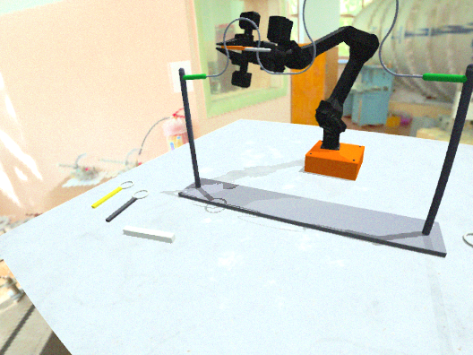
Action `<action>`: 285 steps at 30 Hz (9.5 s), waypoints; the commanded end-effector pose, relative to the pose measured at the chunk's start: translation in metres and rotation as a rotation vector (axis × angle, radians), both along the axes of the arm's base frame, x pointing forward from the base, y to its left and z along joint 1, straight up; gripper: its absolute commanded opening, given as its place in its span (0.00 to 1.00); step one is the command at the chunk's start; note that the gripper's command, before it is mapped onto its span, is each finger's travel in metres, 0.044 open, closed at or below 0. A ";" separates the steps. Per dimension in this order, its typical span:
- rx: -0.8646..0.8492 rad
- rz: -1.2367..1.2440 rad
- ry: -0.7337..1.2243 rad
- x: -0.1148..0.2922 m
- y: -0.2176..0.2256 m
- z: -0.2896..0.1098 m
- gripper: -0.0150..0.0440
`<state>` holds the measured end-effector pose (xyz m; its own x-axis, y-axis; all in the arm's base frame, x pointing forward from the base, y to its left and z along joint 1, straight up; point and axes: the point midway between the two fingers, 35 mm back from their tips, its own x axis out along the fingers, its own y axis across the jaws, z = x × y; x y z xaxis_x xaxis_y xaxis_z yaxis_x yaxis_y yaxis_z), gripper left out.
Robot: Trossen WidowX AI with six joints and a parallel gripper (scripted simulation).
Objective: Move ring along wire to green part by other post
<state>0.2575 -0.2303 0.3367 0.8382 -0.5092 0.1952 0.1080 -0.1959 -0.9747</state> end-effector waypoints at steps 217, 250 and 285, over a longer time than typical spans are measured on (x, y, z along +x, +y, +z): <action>3.101 0.041 -0.175 0.017 0.333 -0.047 0.00; 3.304 0.042 -0.187 0.017 0.335 -0.016 0.00; 3.510 0.045 -0.199 0.016 0.330 0.015 0.00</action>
